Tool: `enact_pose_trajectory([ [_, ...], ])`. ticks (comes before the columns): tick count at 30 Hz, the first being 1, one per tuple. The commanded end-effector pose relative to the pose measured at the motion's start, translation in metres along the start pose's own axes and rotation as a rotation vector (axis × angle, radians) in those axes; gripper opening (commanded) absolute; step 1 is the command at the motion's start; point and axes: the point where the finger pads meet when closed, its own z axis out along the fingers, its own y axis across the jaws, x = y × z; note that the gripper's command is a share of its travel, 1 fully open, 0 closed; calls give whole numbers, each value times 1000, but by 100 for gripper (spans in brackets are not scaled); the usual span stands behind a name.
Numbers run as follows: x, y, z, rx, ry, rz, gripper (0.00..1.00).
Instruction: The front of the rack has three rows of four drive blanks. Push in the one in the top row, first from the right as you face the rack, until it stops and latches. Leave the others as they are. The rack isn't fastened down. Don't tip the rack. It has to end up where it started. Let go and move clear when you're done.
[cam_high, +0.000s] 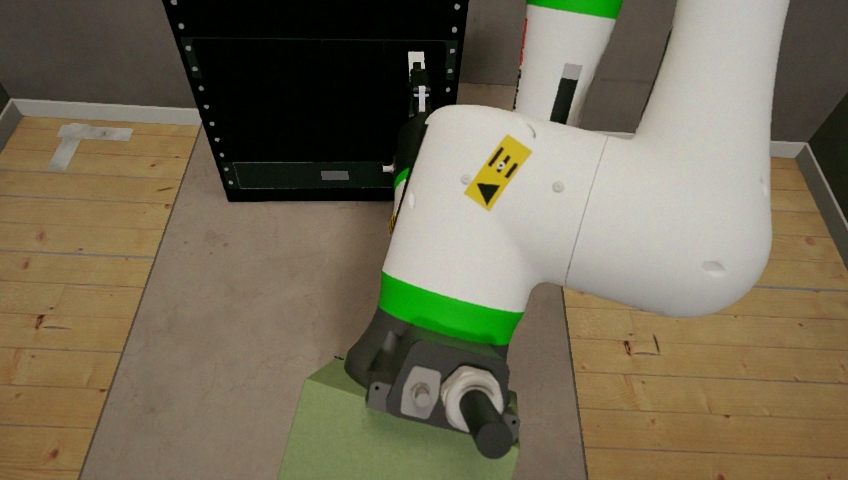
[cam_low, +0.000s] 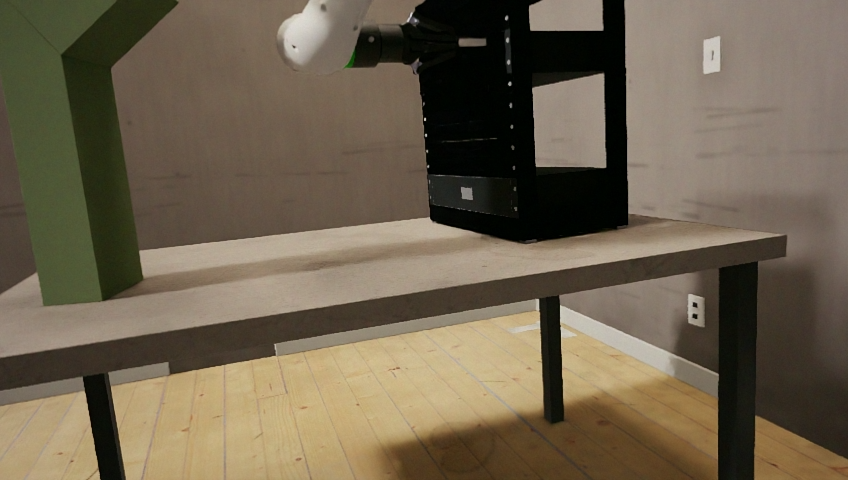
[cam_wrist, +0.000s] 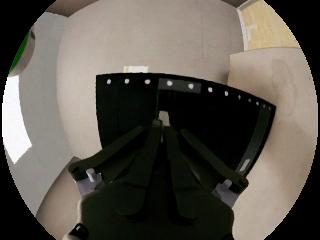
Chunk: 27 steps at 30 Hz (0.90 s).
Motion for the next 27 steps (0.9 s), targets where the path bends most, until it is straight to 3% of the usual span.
enact_pose_trajectory([
  [1, 0, -1, 0, 1, 0, 0, 10],
  [27, 0, -1, 6, 1, 0, 0, 10],
])
